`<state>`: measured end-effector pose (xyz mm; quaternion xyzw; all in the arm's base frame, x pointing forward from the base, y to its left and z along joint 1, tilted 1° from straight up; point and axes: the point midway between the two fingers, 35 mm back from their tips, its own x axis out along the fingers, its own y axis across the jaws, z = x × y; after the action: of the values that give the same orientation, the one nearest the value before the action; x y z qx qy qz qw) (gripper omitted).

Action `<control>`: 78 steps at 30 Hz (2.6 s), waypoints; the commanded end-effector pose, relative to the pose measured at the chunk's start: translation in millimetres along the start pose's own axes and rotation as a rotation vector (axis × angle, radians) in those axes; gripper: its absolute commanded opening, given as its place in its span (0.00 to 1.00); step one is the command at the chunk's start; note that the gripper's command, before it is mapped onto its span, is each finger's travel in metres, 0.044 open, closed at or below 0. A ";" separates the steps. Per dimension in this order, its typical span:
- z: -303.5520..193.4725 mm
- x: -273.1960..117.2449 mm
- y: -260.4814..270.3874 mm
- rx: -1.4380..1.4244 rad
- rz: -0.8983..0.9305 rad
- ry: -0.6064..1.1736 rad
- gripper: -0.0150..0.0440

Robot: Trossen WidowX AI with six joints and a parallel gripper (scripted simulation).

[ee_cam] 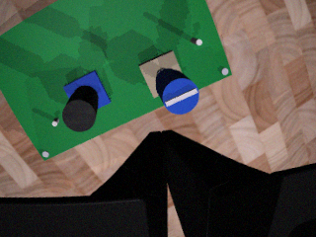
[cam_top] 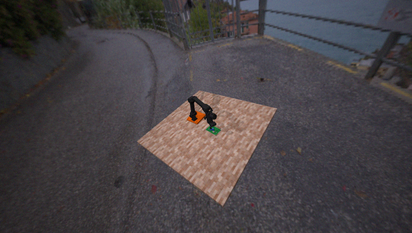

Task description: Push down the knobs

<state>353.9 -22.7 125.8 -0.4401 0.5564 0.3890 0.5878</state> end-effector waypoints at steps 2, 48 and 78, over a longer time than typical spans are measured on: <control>1.6 -2.5 -2.4 -0.150 0.003 -0.005 0.25; 8.2 -17.5 -17.1 -1.722 0.035 -0.049 0.25; 8.4 22.6 -15.0 -1.728 0.036 -0.049 0.25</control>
<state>372.8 -20.7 105.4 -0.7157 0.0623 0.6937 0.0525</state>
